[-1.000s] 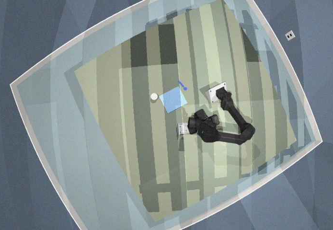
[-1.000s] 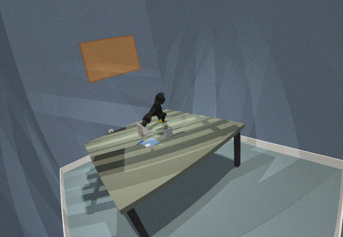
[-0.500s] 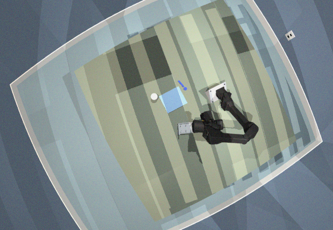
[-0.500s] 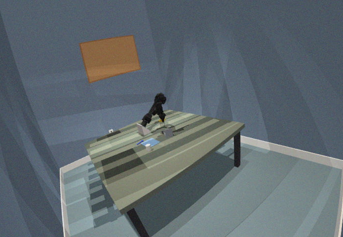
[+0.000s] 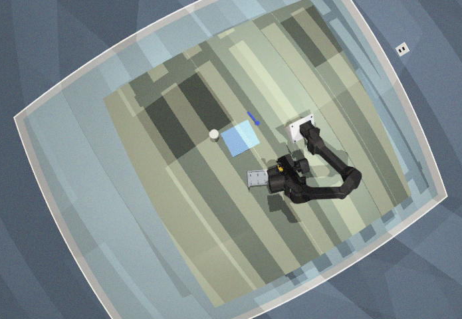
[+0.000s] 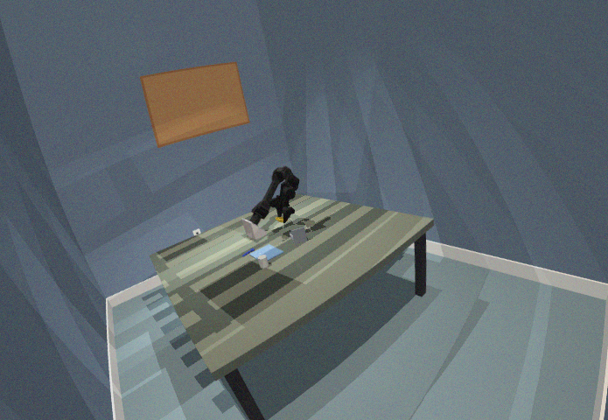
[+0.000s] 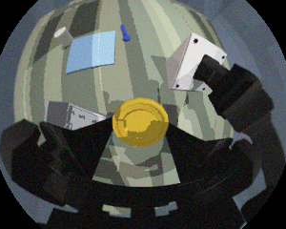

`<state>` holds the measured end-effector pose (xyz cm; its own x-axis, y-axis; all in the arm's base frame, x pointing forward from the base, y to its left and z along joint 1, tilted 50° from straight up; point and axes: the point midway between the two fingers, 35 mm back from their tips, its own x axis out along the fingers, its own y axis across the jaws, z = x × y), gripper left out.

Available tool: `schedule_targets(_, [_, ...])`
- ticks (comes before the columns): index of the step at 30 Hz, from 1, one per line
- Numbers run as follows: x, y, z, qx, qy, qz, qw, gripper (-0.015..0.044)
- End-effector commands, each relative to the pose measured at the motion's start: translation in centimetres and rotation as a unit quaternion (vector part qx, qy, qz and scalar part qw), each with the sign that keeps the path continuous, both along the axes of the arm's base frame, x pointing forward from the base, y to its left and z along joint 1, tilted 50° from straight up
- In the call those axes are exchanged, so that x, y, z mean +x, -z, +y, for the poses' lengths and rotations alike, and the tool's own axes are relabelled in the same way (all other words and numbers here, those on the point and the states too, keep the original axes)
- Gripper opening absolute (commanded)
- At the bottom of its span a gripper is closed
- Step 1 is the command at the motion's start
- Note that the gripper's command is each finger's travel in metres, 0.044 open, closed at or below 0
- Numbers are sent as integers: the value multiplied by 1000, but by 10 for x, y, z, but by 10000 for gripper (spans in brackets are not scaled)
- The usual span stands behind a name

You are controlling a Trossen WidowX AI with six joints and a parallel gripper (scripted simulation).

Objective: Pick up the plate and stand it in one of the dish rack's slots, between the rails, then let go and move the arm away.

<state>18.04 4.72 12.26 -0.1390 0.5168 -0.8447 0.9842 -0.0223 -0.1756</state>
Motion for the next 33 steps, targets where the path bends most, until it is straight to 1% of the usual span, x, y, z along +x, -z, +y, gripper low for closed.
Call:
schedule_targets(1, [-3, 9, -1, -44, -30, -17, 998, 0])
schedule_targets(16, [-3, 36, -6, -197, -135, -99, 966, 0])
schedule_targets(33, [14, 44, -5, -339, -203, -228, 890, 0])
